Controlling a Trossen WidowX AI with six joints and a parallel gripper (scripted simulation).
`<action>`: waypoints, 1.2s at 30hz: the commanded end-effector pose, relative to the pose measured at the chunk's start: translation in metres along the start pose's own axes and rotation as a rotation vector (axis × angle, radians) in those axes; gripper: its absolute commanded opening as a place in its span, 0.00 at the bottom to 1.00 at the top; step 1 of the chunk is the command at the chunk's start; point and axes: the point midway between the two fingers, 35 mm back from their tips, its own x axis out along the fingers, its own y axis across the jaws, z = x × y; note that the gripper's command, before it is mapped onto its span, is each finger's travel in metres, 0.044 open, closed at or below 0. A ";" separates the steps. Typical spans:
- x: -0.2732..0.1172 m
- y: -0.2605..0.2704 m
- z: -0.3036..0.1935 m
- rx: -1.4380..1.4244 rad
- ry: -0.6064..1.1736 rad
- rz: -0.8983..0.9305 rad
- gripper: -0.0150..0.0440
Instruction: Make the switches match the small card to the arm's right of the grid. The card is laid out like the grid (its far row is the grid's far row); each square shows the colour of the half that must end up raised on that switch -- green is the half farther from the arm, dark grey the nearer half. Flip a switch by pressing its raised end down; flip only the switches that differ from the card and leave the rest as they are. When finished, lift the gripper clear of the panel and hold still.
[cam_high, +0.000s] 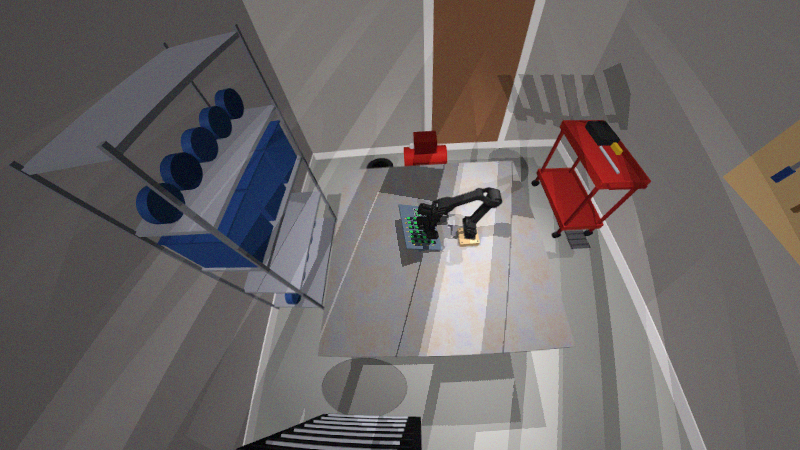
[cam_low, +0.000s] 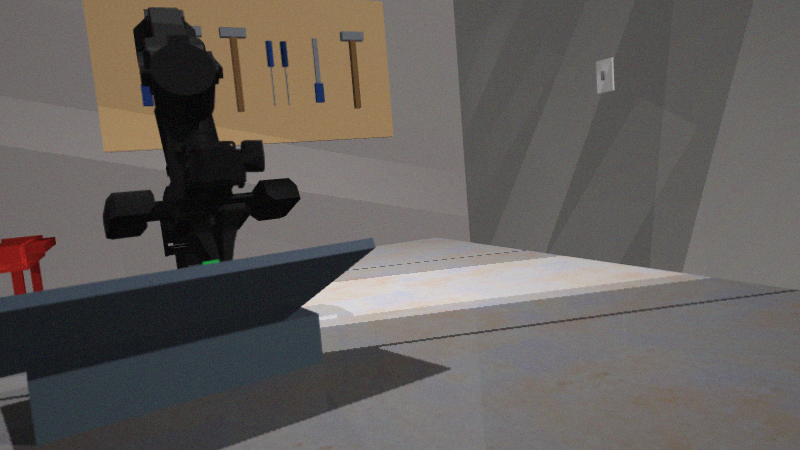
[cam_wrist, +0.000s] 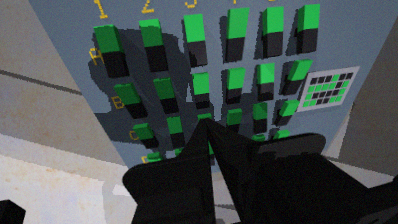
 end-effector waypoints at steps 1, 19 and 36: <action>0.001 -0.001 0.000 0.005 0.002 -0.005 0.25; 0.004 -0.001 0.000 0.005 0.002 -0.005 0.25; -0.061 -0.002 -0.003 0.004 -0.022 -0.005 0.25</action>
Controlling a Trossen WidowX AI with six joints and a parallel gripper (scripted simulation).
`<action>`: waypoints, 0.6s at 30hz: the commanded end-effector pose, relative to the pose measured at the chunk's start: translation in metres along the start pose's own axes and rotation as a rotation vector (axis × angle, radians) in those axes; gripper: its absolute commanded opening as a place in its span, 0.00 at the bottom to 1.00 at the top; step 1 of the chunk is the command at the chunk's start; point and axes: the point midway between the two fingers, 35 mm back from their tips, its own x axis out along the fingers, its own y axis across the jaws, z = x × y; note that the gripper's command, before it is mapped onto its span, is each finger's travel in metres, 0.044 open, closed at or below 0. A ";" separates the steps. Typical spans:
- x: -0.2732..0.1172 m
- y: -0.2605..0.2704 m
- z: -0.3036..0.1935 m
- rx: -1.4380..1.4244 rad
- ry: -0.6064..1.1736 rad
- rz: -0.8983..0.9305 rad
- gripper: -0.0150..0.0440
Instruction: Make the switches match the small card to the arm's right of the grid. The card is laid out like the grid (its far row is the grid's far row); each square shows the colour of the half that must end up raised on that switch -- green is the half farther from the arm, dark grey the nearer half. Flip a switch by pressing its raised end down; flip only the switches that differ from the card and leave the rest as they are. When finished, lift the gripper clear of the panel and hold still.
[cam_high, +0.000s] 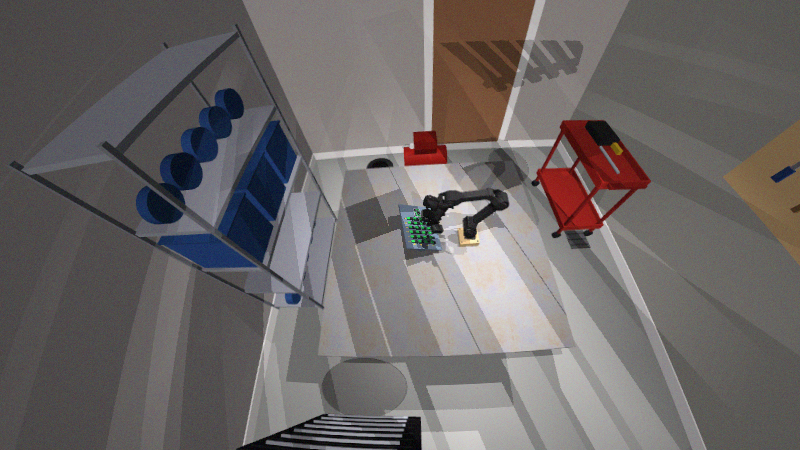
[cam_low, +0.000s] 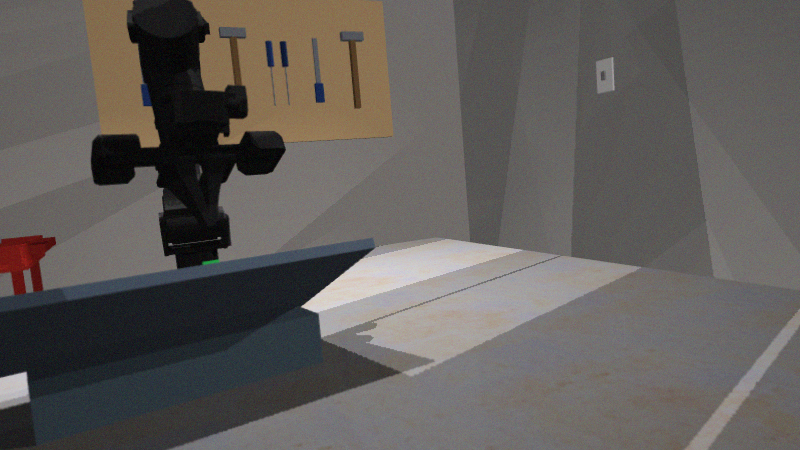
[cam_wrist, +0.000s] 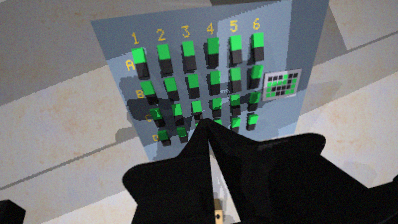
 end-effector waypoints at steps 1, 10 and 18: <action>-0.003 -0.004 -0.004 -0.002 0.017 0.007 0.25; 0.021 -0.031 -0.004 -0.003 0.033 0.005 0.25; 0.034 -0.030 -0.004 -0.003 0.041 0.005 0.25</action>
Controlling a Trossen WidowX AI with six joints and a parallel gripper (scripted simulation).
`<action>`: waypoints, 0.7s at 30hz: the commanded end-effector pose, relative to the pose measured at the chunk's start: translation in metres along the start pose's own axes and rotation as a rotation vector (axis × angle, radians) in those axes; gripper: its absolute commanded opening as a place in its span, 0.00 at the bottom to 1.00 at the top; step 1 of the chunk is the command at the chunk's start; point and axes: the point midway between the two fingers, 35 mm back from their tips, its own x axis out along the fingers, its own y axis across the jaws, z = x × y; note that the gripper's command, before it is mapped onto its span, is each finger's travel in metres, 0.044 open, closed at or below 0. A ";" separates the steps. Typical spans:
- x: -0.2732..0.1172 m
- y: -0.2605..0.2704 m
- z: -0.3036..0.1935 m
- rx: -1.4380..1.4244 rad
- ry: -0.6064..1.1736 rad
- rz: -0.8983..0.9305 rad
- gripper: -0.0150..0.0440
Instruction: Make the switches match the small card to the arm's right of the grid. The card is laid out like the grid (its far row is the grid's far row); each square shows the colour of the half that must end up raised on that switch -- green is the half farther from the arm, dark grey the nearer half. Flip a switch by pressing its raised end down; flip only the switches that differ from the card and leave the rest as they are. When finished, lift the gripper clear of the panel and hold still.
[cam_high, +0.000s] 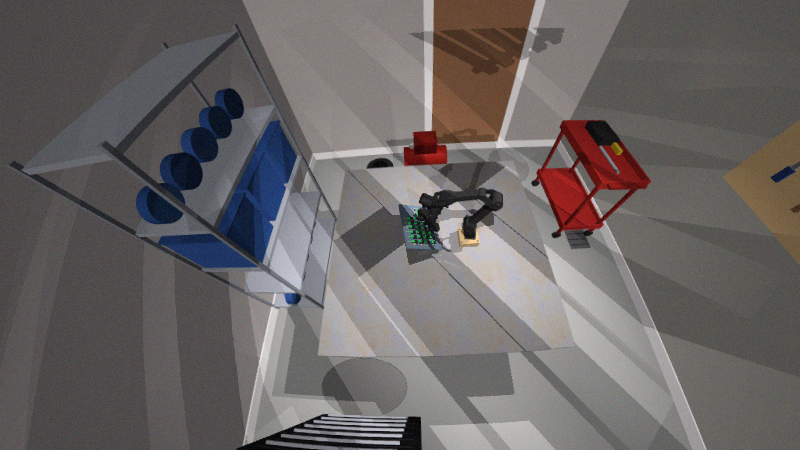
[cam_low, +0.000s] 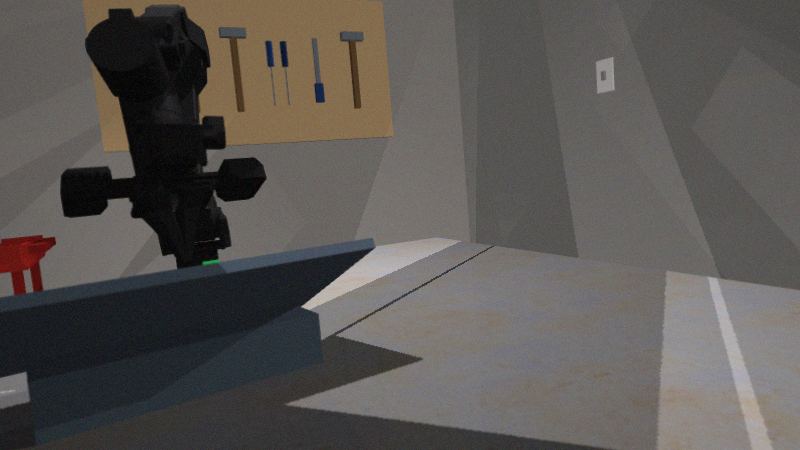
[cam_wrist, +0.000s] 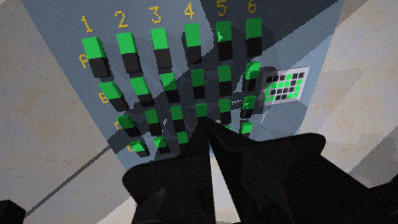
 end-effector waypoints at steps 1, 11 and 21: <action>0.007 -0.001 0.000 0.005 0.003 -0.004 0.25; 0.017 -0.001 0.000 0.005 0.003 -0.004 0.25; 0.026 -0.001 0.000 0.005 0.003 -0.004 0.25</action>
